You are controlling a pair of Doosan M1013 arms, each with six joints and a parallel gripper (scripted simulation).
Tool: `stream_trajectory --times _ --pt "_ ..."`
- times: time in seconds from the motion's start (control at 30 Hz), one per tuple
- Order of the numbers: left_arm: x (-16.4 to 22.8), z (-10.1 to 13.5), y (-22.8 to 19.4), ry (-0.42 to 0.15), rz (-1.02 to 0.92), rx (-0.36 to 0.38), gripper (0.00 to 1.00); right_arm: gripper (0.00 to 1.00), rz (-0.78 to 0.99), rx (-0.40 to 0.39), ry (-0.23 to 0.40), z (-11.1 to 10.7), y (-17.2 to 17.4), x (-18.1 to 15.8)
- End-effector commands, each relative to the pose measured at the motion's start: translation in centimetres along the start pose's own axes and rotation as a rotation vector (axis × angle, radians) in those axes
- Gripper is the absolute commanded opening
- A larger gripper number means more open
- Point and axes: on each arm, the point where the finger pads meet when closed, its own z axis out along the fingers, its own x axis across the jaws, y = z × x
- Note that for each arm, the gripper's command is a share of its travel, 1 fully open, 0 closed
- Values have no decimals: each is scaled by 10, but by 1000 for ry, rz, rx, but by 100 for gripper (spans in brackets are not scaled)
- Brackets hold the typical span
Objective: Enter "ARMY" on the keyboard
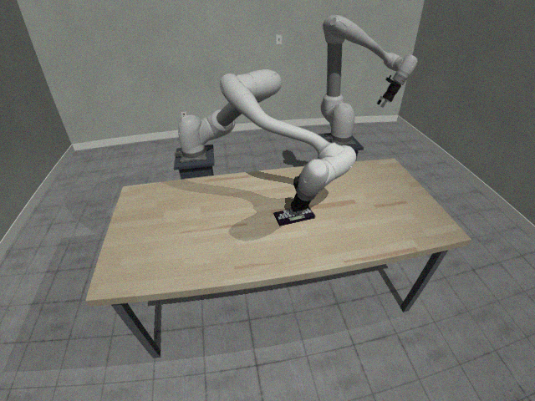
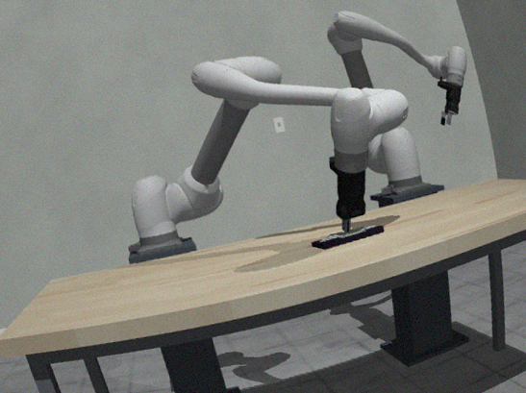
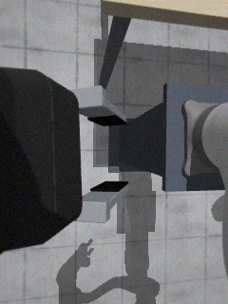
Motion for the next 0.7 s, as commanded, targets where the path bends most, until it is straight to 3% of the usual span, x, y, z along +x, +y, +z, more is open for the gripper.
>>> stream_trajectory --times 0.0,0.3,0.67 --pt "0 0 -3 -4 -5 6 100 0 -9 1 -7 5 0 -2" --pt "0 0 -3 -4 -5 6 100 0 -9 2 -7 4 -1 -2" --pt "0 0 -3 -4 -5 6 100 0 -9 0 -6 -12 -6 -2"
